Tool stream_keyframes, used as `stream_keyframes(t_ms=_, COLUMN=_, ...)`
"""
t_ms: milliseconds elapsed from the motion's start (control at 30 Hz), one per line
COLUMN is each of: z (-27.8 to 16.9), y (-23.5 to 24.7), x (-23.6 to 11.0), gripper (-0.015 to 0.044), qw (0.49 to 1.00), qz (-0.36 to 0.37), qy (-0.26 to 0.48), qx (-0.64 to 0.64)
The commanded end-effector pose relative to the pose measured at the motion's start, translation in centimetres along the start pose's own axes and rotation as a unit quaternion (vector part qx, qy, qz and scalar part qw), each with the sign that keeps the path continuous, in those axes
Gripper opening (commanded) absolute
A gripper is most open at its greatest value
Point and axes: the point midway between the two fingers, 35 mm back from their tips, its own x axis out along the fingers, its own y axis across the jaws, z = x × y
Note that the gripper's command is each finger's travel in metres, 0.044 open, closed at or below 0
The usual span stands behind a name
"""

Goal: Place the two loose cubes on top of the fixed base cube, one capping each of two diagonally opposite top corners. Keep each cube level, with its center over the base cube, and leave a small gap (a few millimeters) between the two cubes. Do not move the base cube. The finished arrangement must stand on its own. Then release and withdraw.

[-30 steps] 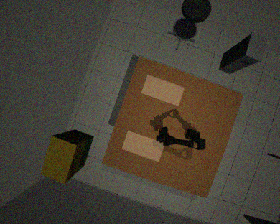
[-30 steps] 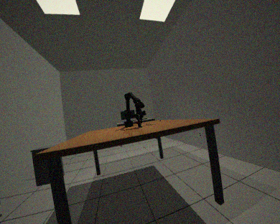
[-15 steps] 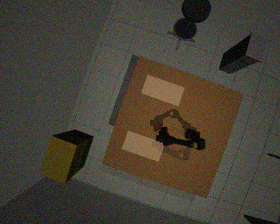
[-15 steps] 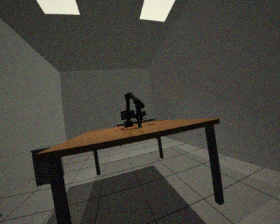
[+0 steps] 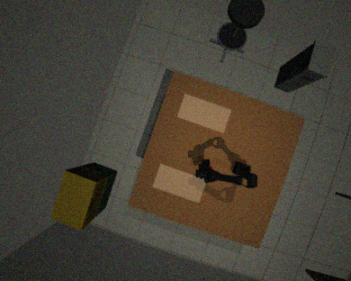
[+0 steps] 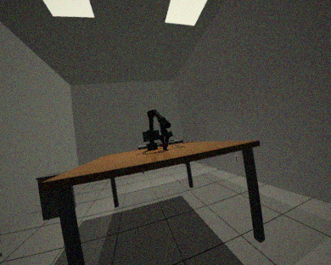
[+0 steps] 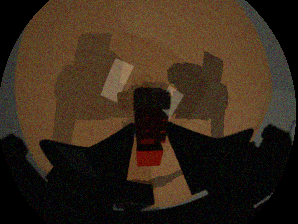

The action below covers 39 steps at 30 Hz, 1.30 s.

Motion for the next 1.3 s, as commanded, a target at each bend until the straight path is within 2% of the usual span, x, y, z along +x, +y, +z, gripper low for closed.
stream_keyframes(t_ms=0, z=0.0, y=-0.1, x=0.0, gripper=0.0205, qw=1.0, qz=-0.003, qy=0.0, qx=-0.001)
stream_keyframes(t_ms=1267, z=0.0, y=0.0, x=-5.5, gripper=0.0205, qw=1.0, qz=0.0, qy=0.0, qx=0.0)
